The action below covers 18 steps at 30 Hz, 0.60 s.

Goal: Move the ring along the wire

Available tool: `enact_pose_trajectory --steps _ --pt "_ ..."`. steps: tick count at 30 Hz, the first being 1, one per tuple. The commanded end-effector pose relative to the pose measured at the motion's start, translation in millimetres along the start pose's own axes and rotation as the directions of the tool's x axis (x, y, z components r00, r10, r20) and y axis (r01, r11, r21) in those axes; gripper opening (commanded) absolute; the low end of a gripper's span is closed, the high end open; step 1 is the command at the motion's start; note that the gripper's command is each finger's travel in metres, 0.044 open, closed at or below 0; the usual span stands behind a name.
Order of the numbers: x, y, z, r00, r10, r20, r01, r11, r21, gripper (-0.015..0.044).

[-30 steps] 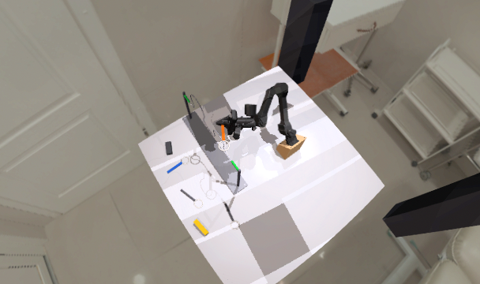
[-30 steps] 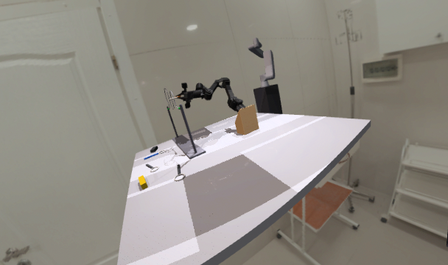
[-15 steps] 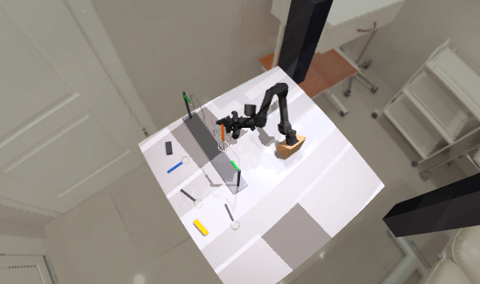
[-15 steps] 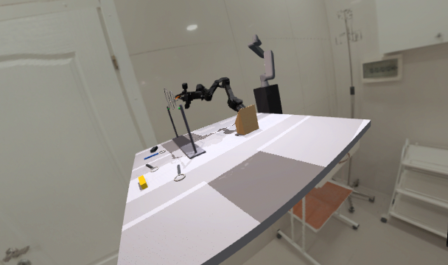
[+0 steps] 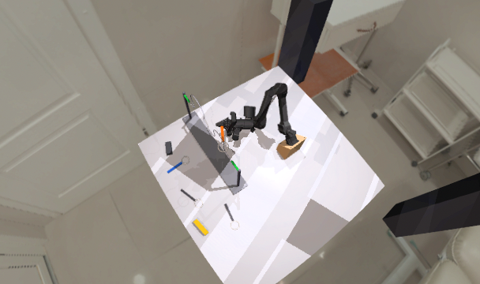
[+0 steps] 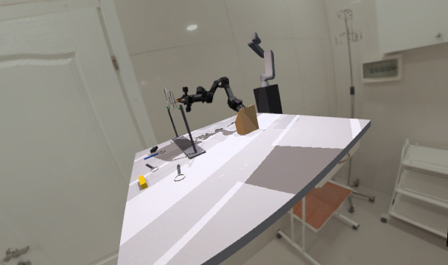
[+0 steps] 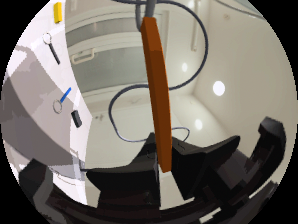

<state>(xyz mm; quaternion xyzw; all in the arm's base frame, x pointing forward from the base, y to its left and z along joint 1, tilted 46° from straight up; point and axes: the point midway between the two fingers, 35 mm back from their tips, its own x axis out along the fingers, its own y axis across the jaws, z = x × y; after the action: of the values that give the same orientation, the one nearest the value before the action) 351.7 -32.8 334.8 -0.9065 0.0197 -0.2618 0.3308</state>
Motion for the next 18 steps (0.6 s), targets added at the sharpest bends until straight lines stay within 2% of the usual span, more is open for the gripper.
enact_pose_trajectory --steps 1,18 --pt "-3 14 1 0.999 0.041 -0.008 -0.04 0.997 0.071 -0.015" --pt "-16 72 16 0.975 0.221 0.014 -0.208 0.891 0.404 -0.015"
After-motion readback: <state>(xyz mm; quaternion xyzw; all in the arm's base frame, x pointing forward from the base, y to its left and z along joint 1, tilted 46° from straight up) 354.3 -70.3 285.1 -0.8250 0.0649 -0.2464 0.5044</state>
